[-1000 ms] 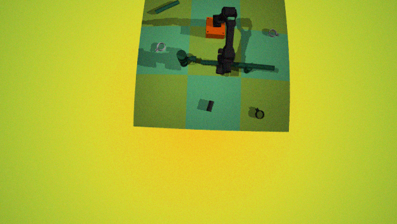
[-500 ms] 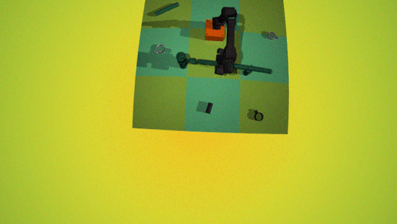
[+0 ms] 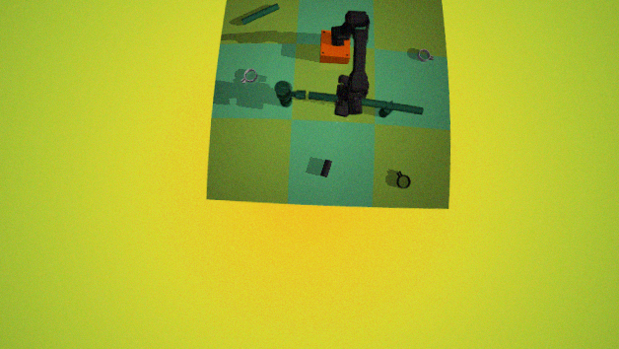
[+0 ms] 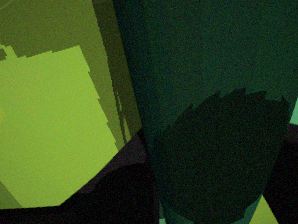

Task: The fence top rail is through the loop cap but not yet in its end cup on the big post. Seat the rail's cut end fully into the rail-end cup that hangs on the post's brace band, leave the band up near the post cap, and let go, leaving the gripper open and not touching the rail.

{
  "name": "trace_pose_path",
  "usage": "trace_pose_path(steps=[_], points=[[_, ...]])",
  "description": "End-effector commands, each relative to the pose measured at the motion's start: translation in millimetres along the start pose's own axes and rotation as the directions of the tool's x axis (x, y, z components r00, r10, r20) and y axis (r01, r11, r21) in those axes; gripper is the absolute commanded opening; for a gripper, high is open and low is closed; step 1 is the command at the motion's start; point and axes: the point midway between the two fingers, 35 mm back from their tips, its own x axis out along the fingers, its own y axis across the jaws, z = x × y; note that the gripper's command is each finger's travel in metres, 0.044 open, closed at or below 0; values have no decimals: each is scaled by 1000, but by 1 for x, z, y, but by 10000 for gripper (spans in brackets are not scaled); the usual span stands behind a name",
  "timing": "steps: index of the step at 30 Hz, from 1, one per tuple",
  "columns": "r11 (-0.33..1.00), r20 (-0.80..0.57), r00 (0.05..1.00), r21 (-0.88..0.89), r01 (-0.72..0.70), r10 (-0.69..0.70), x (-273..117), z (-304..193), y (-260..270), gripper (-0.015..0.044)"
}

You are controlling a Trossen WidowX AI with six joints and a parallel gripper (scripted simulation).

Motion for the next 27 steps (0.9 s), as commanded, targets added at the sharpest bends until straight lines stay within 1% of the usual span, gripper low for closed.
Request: trace_pose_path(steps=[1,12,27], points=[[1000,-1,1000,-3,6,-6,-4,-3,-2,0],[1000,-1,1000,-3,6,-6,-8,-7,-4,0],[1000,-1,1000,-4,-4,4,2,-24,-2,0]])
